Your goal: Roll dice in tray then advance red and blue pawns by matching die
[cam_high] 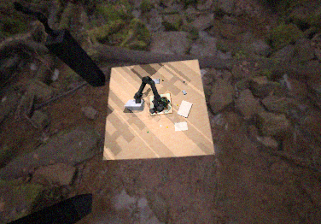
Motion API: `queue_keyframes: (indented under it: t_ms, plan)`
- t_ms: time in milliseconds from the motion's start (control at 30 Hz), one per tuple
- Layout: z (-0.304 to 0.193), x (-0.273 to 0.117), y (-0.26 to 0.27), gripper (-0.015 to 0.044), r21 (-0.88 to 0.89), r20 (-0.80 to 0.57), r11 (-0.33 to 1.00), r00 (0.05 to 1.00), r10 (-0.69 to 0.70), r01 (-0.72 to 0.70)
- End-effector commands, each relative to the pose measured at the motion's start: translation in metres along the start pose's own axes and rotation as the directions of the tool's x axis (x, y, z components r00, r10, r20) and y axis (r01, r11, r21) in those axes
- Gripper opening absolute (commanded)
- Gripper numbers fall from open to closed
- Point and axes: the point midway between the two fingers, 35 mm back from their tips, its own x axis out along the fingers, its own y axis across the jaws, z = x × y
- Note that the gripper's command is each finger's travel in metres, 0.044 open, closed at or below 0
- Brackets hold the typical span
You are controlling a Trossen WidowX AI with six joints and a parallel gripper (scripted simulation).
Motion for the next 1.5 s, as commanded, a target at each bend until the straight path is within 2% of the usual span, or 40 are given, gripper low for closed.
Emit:
queue_keyframes:
  t_ms: [0, 333, 433, 1467]
  plan:
    - [-0.003, 0.011, -0.031, 0.0200, -0.196, -0.018, 0.980, 1.000, 0.017, -0.020]
    - [-0.006, 0.013, -0.031, 0.0200, -0.196, -0.018, 0.980, 1.000, 0.017, -0.020]
    - [-0.006, 0.025, -0.030, 0.0200, -0.196, -0.019, 0.980, 1.000, 0.017, -0.021]
    - [-0.008, 0.068, -0.029, 0.0200, -0.197, -0.020, 0.980, 1.000, 0.019, -0.022]
